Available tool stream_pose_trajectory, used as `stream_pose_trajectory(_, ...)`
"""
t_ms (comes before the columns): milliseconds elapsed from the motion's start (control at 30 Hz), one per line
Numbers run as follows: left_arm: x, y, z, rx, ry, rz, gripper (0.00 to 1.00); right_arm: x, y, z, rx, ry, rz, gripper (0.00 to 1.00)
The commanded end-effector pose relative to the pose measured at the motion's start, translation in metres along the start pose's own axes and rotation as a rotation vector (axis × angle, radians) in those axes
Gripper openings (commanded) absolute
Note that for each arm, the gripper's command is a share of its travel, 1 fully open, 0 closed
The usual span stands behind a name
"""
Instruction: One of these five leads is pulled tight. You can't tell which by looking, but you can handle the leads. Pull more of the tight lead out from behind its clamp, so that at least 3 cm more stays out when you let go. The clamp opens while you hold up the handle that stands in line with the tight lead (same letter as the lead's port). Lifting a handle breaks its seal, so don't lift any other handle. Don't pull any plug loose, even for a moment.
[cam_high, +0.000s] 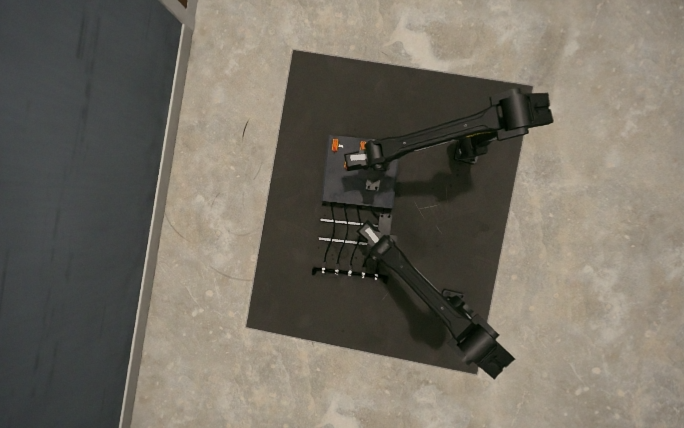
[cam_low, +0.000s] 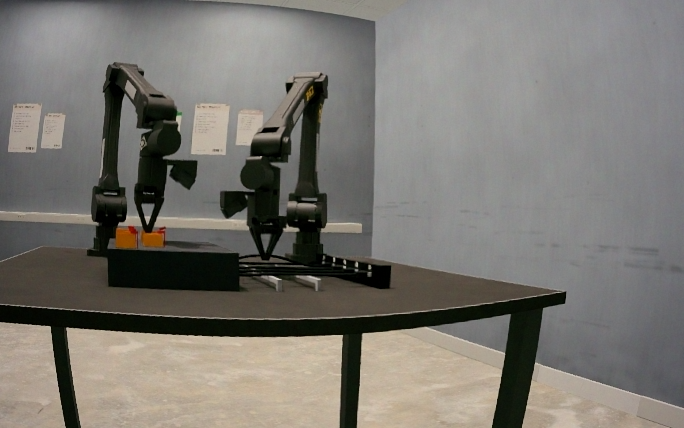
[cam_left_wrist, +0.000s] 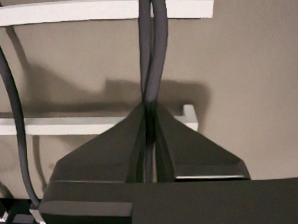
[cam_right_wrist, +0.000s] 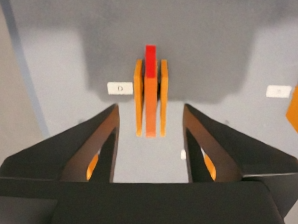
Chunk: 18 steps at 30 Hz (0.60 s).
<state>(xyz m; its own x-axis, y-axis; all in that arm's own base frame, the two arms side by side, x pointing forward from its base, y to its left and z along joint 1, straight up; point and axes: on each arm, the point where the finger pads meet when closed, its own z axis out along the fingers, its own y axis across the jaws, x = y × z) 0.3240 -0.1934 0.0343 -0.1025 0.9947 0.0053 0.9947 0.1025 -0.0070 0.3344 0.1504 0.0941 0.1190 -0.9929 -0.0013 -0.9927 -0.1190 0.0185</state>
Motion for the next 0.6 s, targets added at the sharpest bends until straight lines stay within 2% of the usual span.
stream_pose_trajectory(0,-0.005,0.003,-0.002,-0.02,-0.015,-0.009,0.0,-0.009,-0.008,-0.024,0.043,-0.013,-0.004,0.41)
stream_pose_trajectory(33,-0.005,0.003,-0.002,-0.02,-0.015,-0.009,0.0,-0.009,-0.009,-0.026,0.047,-0.015,-0.004,0.41)
stream_pose_trajectory(167,-0.003,0.004,-0.003,-0.015,-0.011,-0.002,0.45,-0.008,-0.009,-0.021,0.031,-0.01,-0.003,0.41)
stream_pose_trajectory(233,-0.003,0.004,-0.003,-0.015,-0.011,-0.002,0.68,-0.004,-0.01,-0.035,0.056,-0.017,-0.002,0.41)
stream_pose_trajectory(300,-0.003,0.004,-0.003,-0.015,-0.011,-0.002,0.68,-0.004,-0.01,-0.035,0.056,-0.017,-0.002,0.41)
stream_pose_trajectory(433,-0.016,0.008,-0.022,-0.055,-0.042,-0.002,0.7,-0.008,-0.009,-0.046,0.055,-0.017,-0.003,0.41)
stream_pose_trajectory(467,-0.017,0.009,-0.026,-0.059,-0.046,-0.002,0.7,-0.008,-0.009,-0.041,0.042,-0.013,-0.003,0.41)
stream_pose_trajectory(533,-0.017,0.008,-0.029,-0.058,-0.045,-0.002,0.7,0.001,-0.019,-0.04,0.027,-0.007,-0.001,0.63)
stream_pose_trajectory(567,-0.018,0.008,-0.03,-0.06,-0.047,-0.002,0.7,0.002,-0.02,-0.051,0.043,-0.011,-0.001,0.64)
